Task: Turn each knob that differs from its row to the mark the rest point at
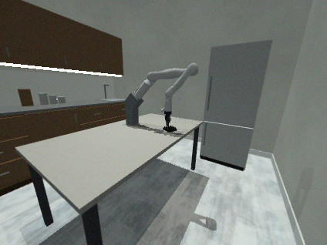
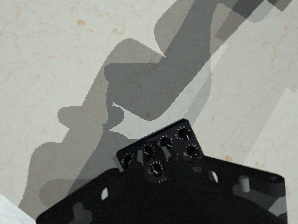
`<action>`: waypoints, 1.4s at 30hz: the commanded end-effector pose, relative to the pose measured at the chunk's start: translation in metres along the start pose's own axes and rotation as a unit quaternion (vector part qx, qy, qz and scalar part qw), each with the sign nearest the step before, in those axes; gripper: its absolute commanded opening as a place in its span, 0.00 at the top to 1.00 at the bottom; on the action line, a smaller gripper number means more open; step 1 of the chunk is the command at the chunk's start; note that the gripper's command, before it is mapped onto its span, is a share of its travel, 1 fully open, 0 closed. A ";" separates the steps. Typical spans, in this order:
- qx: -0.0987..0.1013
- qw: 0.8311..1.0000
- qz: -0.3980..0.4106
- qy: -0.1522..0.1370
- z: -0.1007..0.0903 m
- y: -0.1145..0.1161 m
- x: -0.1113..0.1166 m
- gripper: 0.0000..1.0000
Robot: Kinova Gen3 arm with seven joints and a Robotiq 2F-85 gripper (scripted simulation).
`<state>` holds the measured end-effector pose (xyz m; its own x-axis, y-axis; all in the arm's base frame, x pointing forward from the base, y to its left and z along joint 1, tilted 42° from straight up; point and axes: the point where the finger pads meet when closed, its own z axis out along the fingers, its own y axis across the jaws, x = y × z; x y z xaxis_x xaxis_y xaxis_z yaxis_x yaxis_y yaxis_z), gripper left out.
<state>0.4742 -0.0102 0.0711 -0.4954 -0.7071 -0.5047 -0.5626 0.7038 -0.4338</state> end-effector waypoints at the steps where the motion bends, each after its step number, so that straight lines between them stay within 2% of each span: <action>1: 0.003 1.000 0.001 -0.004 -0.006 -0.003 -0.004 0.81; 6: 0.003 1.000 0.001 -0.004 -0.011 -0.003 -0.004 0.81; 27: 0.002 1.000 0.002 -0.004 -0.012 -0.002 -0.003 0.81; 35: -0.003 1.000 0.007 -0.001 -0.011 0.001 -0.002 0.81; 42: -0.016 1.000 0.019 0.006 -0.011 0.010 0.004 0.81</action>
<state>0.4611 -0.0057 0.0745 -0.5189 -0.6853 -0.5110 -0.5655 0.7235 -0.3960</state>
